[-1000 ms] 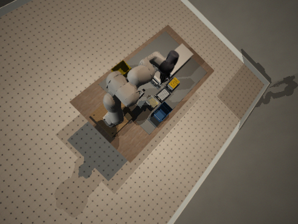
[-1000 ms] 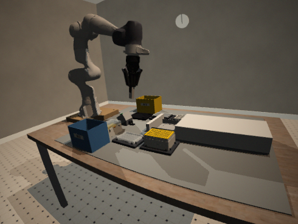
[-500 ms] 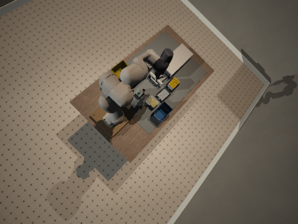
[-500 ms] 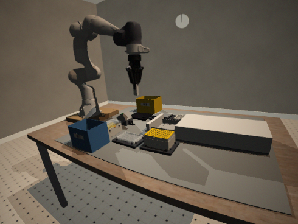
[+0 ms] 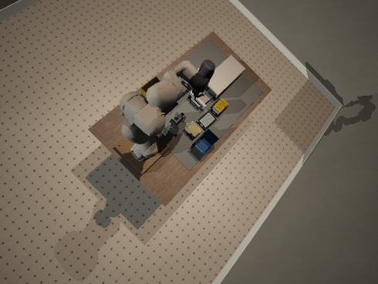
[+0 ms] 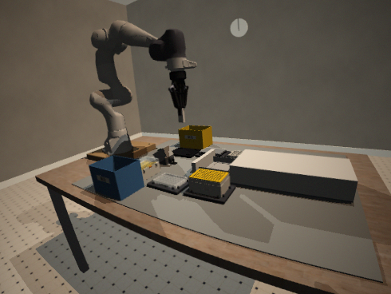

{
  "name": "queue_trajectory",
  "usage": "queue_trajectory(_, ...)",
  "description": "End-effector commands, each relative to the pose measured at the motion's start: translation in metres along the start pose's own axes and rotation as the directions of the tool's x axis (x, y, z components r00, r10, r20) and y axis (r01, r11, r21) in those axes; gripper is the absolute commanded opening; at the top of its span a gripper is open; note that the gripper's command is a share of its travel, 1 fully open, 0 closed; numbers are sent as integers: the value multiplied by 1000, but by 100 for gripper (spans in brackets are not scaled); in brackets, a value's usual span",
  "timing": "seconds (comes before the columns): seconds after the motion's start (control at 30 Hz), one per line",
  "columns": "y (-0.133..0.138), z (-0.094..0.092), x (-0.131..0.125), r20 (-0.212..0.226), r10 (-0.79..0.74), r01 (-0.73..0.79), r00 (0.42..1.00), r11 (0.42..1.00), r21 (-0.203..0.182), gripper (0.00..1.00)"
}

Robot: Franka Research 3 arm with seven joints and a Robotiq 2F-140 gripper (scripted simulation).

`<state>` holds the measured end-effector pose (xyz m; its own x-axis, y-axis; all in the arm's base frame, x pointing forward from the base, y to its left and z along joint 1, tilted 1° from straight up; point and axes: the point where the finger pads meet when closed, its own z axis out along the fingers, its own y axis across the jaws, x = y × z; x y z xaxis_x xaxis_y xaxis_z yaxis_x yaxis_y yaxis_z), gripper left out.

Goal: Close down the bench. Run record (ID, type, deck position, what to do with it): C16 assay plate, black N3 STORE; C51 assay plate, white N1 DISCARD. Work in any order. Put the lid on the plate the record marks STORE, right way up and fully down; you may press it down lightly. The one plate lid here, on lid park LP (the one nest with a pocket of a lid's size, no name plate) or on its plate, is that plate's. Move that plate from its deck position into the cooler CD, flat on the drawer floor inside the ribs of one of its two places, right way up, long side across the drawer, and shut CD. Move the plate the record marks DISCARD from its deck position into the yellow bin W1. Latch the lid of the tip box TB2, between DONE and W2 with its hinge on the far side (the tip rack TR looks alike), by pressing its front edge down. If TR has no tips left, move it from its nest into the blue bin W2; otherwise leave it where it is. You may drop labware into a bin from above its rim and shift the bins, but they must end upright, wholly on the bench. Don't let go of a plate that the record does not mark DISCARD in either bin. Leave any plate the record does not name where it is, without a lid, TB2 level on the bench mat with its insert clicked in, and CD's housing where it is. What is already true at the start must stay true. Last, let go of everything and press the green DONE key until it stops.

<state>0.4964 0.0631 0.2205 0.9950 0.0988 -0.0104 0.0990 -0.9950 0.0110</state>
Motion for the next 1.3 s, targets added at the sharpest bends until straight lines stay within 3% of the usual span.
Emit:
queue_trajectory(0.0,-1,-1,1,-5,-26,26,1000,1000,2,0)
queue_trajectory(0.23,-1,-1,1,-5,-26,26,1000,1000,2,0)
queue_trajectory(0.27,-1,3,3,-5,-32,32,999,999,2,87)
queue_trajectory(1.27,-1,91,58,-5,-32,32,999,999,2,87)
